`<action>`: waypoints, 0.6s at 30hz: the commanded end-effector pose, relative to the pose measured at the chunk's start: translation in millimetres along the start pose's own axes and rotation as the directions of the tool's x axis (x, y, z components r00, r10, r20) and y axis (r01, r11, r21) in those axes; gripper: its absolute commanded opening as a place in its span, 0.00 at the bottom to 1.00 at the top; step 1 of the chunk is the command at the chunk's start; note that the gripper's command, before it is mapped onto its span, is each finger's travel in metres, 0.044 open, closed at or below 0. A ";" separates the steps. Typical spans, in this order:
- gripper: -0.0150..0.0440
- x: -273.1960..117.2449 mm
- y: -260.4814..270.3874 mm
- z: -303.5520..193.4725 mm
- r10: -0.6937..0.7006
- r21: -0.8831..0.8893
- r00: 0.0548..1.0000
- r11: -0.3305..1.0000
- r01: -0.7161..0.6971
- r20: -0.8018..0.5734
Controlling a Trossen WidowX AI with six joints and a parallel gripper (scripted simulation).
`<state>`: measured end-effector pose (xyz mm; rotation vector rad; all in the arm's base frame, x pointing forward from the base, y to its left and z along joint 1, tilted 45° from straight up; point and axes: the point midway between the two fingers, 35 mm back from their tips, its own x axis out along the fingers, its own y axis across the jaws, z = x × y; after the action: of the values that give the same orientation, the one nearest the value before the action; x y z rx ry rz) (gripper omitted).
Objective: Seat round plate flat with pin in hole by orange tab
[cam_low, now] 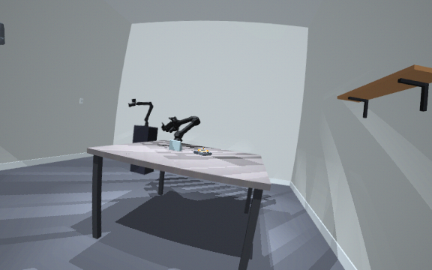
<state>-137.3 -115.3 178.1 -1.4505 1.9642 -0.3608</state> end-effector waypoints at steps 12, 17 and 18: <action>0.40 -70.5 56.5 -21.2 0.400 -0.218 0.908 0.882 -0.418 -0.120; 0.25 -111.0 71.2 -22.1 0.570 -0.285 0.807 0.756 -0.589 -0.153; 0.25 -117.8 73.6 -22.6 0.598 -0.287 0.787 0.735 -0.615 -0.154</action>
<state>-185.7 -4.6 189.6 -0.9816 2.4566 0.1403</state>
